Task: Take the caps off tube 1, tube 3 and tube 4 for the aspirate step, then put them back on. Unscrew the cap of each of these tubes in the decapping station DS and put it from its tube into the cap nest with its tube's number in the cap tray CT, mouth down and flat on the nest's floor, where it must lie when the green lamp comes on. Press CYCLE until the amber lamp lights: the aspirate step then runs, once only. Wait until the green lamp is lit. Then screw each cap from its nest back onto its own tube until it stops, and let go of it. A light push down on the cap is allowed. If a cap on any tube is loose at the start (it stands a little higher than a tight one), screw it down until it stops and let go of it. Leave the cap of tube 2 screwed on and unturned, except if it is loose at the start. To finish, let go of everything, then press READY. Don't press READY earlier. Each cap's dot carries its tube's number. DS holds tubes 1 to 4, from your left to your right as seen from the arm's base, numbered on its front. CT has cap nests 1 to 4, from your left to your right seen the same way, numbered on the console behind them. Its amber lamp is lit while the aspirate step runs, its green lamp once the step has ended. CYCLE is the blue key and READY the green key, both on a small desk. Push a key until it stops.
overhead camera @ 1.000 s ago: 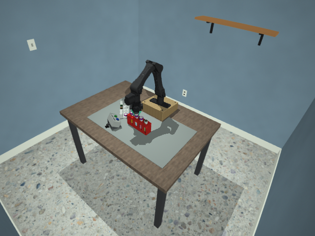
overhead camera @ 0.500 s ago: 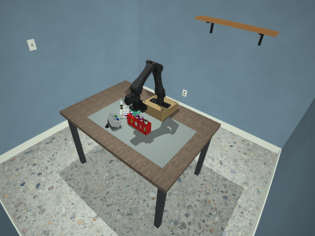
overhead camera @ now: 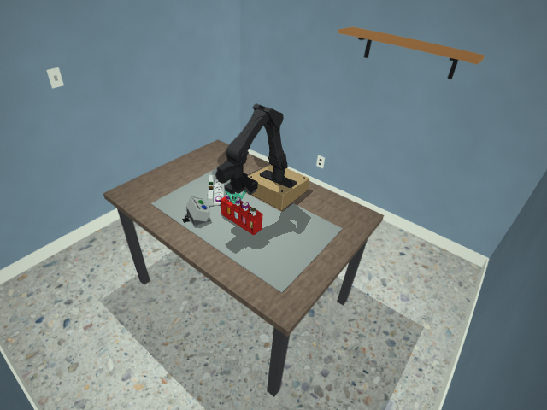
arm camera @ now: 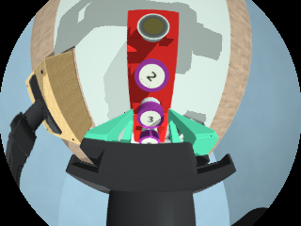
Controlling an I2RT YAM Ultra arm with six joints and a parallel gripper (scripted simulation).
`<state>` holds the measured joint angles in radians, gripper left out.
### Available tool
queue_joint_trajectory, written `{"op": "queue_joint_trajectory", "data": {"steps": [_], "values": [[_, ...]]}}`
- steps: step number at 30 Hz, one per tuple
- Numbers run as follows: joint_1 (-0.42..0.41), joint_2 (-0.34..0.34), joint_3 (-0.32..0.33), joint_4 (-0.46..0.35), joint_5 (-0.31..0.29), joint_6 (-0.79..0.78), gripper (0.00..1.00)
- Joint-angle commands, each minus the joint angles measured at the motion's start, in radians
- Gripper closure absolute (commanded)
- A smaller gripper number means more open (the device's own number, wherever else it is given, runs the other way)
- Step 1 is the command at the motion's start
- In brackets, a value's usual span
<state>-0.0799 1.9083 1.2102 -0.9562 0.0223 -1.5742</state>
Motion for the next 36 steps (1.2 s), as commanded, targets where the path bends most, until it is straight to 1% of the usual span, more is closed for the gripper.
{"op": "queue_joint_trajectory", "data": {"steps": [1,5,10,12,14,15,16,17,19,20,21,22,23,24,26,29,32,33,34,35,36], "values": [[0.001,-0.007,0.007,0.0,0.0,-0.007,0.51],[0.001,-0.007,0.007,0.0,0.0,-0.008,0.51],[0.001,-0.01,0.014,-0.01,0.0,0.394,0.51],[0.001,-0.01,0.014,-0.01,0.0,0.394,0.51],[0.001,-0.011,0.016,-0.014,0.0,0.57,0.51],[0.001,-0.011,0.016,-0.014,0.0,0.576,0.51],[0.001,-0.012,0.017,-0.016,0.0,0.66,0.51],[0.002,-0.012,0.018,-0.016,0.0,0.66,0.51],[0.002,-0.013,0.021,-0.021,0.0,0.808,0.51],[0.002,-0.013,0.02,-0.02,0.0,0.826,0.51],[0.002,-0.014,0.022,-0.022,0.0,0.908,0.51],[0.002,-0.014,0.021,-0.022,0.0,0.91,0.51],[0.002,-0.015,0.023,-0.023,0.0,0.993,0.51],[0.002,-0.014,0.023,-0.023,0.0,0.993,0.51],[0.002,-0.015,0.026,-0.028,0.0,1.144,0.51],[0.002,-0.016,0.025,-0.027,0.0,1.16,0.51],[0.002,-0.015,0.026,-0.028,0.0,1.397,0.51],[0.002,-0.016,0.026,-0.028,0.0,1.41,0.51],[0.002,-0.015,0.027,-0.028,0.0,1.493,0.51],[0.002,-0.014,0.028,-0.028,0.0,1.494,0.51],[0.002,-0.014,0.028,-0.028,0.0,1.576,0.51]]}}
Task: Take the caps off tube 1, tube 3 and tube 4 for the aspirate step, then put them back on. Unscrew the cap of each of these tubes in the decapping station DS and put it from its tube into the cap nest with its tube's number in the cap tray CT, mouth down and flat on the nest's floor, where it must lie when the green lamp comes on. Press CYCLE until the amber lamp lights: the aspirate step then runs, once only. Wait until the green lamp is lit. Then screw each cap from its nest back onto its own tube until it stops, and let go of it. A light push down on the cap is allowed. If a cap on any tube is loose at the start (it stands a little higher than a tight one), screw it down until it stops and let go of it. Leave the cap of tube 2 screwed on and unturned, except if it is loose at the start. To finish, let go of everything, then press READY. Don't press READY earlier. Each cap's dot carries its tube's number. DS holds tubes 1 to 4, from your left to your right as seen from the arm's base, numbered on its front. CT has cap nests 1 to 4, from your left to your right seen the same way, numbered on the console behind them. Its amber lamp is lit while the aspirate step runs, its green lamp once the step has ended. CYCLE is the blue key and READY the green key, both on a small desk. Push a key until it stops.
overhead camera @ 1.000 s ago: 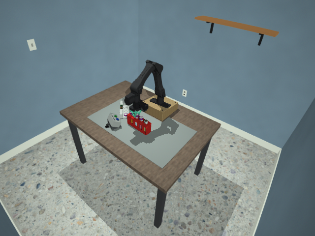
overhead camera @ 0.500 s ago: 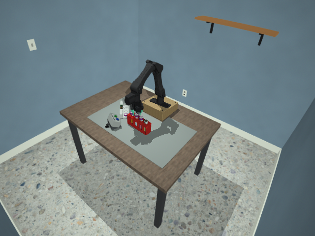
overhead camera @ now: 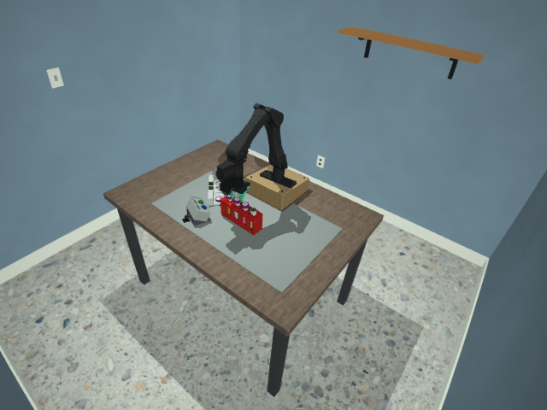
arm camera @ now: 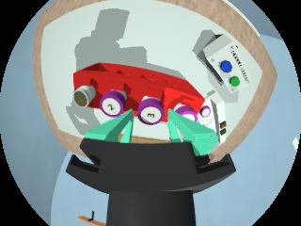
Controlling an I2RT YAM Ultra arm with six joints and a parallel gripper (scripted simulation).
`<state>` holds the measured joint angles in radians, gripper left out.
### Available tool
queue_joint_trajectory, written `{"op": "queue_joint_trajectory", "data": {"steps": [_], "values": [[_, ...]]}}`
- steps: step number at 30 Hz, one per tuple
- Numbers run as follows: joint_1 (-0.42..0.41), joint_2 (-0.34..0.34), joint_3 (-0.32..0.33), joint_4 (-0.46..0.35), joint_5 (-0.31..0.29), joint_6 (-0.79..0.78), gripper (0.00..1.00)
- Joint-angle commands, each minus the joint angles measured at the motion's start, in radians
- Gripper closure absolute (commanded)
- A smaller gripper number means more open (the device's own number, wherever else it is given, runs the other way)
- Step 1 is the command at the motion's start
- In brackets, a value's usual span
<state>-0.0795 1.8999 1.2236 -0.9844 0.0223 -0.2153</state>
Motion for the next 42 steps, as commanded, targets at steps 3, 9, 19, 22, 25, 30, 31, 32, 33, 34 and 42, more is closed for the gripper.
{"op": "queue_joint_trajectory", "data": {"steps": [3,9,19,22,25,30,31,32,33,34,42], "values": [[0.002,-0.005,0.017,-0.002,0.0,0.218,0.51],[0.002,-0.003,0.021,-0.004,0.0,0.218,0.51],[0.003,-0.003,0.022,-0.004,0.0,0.218,1.0],[0.003,-0.003,0.022,-0.004,0.0,0.218,1.0],[0.002,-0.003,0.021,-0.004,0.0,0.218,1.0],[0.003,-0.01,0.037,-0.027,0.0,0.219,1.0],[0.003,-0.014,0.045,-0.039,0.0,0.219,1.0],[0.003,-0.017,0.053,-0.05,0.0,0.219,1.0],[0.004,-0.021,0.062,-0.062,0.0,0.219,1.0],[0.004,-0.024,0.07,-0.074,0.0,0.219,1.0],[0.005,-0.039,0.123,-0.142,0.0,0.221,1.0]]}}
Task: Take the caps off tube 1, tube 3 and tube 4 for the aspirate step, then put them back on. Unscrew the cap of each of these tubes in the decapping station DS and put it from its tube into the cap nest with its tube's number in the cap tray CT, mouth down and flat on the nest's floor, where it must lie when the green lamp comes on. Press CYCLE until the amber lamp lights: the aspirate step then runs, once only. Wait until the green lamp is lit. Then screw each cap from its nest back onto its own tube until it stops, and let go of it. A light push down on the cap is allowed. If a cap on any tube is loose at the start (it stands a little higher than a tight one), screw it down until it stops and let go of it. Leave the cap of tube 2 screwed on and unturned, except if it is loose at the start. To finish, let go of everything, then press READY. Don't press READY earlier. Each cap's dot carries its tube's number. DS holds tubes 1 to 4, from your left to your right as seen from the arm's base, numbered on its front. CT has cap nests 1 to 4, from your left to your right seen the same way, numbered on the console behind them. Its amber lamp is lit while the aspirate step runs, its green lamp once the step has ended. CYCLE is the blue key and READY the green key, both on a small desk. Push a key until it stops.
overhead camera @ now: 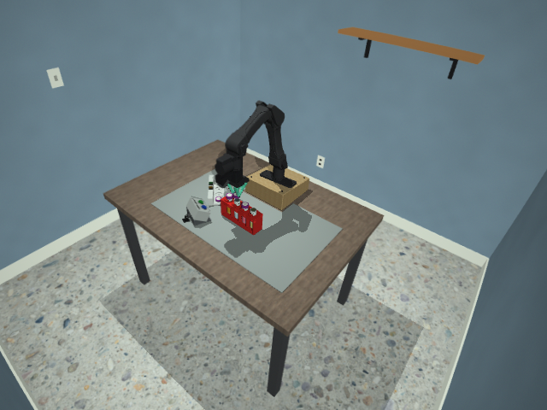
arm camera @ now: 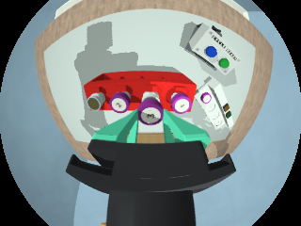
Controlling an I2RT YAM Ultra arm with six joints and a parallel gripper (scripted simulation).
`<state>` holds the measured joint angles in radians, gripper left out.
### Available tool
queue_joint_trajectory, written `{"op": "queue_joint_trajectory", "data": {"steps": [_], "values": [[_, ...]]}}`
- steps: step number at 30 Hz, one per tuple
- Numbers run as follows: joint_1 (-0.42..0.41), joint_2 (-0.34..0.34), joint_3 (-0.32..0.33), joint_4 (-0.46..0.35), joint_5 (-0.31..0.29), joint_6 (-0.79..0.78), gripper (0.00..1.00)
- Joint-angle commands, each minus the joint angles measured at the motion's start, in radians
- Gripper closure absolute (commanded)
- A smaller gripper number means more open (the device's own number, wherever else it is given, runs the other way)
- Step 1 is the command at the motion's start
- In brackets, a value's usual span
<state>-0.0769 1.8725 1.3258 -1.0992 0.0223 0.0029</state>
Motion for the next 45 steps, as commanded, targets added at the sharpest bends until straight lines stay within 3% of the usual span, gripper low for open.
{"op": "queue_joint_trajectory", "data": {"steps": [1,13,17,19,24,34,36,40,45], "values": [[0.002,-0.012,0.021,-0.027,0.0,0.002,1.0],[-0.22,-0.103,-0.079,-0.012,0.017,0.531,1.0],[-0.327,-0.124,-0.098,-0.011,0.025,0.448,1.0],[-0.327,-0.124,-0.098,-0.011,0.025,0.448,1.0],[-0.463,-0.134,-0.099,-0.011,0.034,0.311,1.0],[-0.728,-0.091,-0.028,-0.022,0.048,0.046,1.0],[-0.728,-0.091,-0.028,-0.022,0.048,0.046,1.0],[-0.825,-0.052,0.028,-0.032,0.052,-0.051,1.0],[-0.827,-0.051,0.029,-0.032,0.052,-0.053,1.0]]}}
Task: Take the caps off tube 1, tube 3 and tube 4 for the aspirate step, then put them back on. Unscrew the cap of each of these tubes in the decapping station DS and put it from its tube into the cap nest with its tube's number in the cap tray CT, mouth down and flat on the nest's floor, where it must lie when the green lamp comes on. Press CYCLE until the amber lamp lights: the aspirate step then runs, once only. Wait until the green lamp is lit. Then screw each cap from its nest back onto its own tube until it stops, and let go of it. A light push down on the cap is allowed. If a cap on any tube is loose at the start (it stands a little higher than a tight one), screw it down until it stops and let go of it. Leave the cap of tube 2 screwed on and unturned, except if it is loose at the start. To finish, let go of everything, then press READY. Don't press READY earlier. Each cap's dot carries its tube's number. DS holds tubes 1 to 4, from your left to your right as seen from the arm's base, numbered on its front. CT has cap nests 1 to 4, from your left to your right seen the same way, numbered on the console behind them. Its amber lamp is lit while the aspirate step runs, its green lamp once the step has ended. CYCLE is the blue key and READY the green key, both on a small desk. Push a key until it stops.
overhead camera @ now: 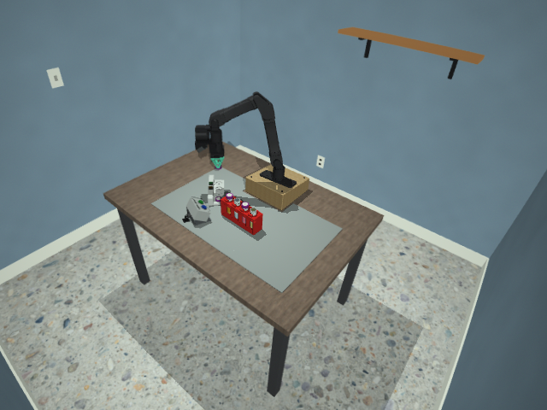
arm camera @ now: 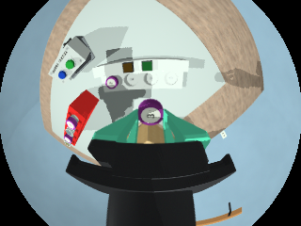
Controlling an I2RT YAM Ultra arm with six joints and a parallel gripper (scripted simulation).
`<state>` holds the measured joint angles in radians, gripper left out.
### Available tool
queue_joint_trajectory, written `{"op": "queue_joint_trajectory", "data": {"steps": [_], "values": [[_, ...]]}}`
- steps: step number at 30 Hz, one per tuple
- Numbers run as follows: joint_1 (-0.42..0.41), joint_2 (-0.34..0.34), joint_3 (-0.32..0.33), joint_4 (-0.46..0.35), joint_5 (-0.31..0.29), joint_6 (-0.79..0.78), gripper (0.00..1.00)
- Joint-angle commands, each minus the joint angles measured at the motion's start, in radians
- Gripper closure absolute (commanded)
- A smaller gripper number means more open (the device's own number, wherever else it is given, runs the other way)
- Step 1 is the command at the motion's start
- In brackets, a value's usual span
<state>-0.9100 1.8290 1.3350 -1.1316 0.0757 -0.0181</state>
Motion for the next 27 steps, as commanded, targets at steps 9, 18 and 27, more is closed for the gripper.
{"op": "queue_joint_trajectory", "data": {"steps": [9,18,27], "values": [[0.006,-0.008,0.02,0.0,-0.001,-0.032,1.0],[-0.002,0.027,-0.08,0.135,-0.001,-0.04,1.0],[-0.01,0.079,-0.162,0.27,-0.001,-0.048,1.0]]}}
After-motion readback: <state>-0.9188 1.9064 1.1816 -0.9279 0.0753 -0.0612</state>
